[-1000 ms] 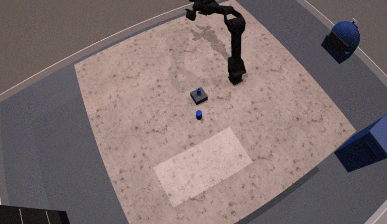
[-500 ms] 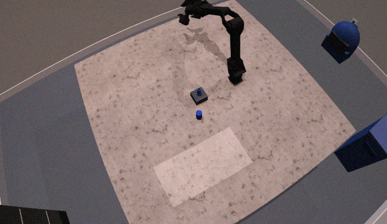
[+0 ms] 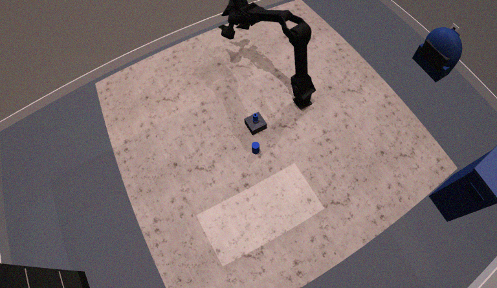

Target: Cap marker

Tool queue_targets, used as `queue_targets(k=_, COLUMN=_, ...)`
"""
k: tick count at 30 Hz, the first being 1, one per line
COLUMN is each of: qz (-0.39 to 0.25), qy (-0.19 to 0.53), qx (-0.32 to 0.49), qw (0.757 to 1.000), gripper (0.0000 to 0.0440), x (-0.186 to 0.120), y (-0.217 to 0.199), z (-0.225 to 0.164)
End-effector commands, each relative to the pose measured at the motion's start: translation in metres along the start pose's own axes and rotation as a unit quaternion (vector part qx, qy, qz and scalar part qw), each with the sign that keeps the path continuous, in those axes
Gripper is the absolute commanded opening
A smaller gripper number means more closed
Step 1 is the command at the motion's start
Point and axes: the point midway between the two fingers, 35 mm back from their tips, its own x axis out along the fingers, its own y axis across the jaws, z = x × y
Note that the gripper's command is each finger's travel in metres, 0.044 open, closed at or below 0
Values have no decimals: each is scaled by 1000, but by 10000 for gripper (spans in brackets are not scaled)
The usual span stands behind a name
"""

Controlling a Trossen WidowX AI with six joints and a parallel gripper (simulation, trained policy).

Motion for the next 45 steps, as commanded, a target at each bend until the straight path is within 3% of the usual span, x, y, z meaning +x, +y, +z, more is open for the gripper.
queue_targets(k=1, qz=-9, qy=0, qx=0, qw=1000, gripper=304, x=1, y=-9, z=-9)
queue_targets(k=24, qz=-99, qy=-9, qx=-20, qw=995, gripper=308, x=6, y=-97, z=-61)
queue_targets(k=45, qz=-174, qy=-26, qx=-38, qw=984, gripper=308, x=-6, y=-179, z=-100)
